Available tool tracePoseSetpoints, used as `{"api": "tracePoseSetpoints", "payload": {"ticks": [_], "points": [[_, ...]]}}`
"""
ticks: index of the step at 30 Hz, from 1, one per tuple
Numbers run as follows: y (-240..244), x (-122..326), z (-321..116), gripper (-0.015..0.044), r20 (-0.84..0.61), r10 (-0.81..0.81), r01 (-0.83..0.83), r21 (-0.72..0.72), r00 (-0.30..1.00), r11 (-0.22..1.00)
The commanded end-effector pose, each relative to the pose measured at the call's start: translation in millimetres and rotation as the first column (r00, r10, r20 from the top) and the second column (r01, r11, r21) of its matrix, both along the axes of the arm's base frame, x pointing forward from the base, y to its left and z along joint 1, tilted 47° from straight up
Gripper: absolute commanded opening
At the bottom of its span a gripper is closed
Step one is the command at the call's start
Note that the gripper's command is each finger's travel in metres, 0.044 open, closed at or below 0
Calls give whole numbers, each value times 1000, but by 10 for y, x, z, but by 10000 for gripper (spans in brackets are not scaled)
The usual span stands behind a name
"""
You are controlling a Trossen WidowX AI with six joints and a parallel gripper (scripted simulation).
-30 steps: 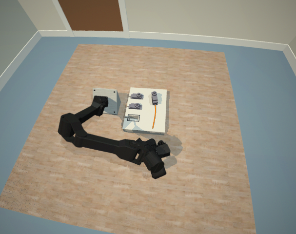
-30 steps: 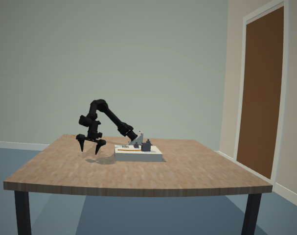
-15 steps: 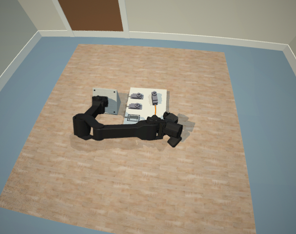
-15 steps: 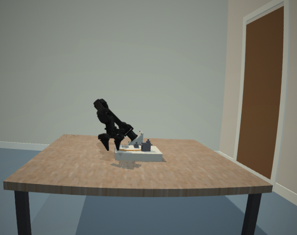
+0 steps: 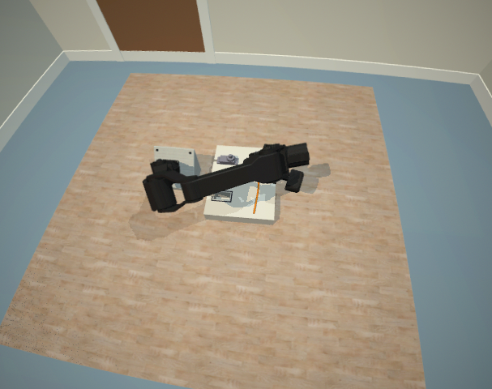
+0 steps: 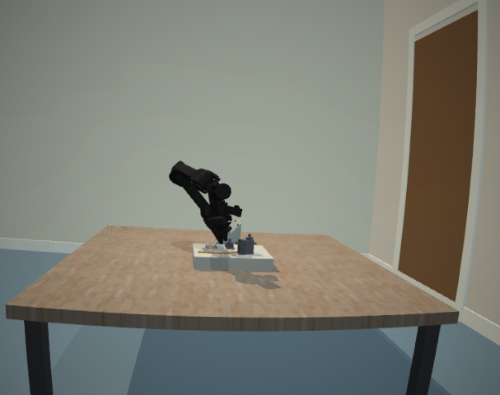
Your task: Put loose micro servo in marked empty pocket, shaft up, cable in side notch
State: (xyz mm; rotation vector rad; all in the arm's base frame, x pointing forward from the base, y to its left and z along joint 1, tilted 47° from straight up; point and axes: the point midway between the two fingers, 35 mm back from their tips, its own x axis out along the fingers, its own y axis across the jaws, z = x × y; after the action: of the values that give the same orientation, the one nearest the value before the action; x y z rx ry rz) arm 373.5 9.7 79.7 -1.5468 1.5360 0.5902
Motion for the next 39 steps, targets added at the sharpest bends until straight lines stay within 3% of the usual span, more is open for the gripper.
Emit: {"api": "tracePoseSetpoints", "payload": {"ticks": [1,13,39], "points": [[222,-113,-134,440,-106,56,-61,-43,993,997],[866,-533,-348,440,-397,206,-291,-167,895,942],[582,-537,-627,440,-400,207,-294,-170,893,940]]}}
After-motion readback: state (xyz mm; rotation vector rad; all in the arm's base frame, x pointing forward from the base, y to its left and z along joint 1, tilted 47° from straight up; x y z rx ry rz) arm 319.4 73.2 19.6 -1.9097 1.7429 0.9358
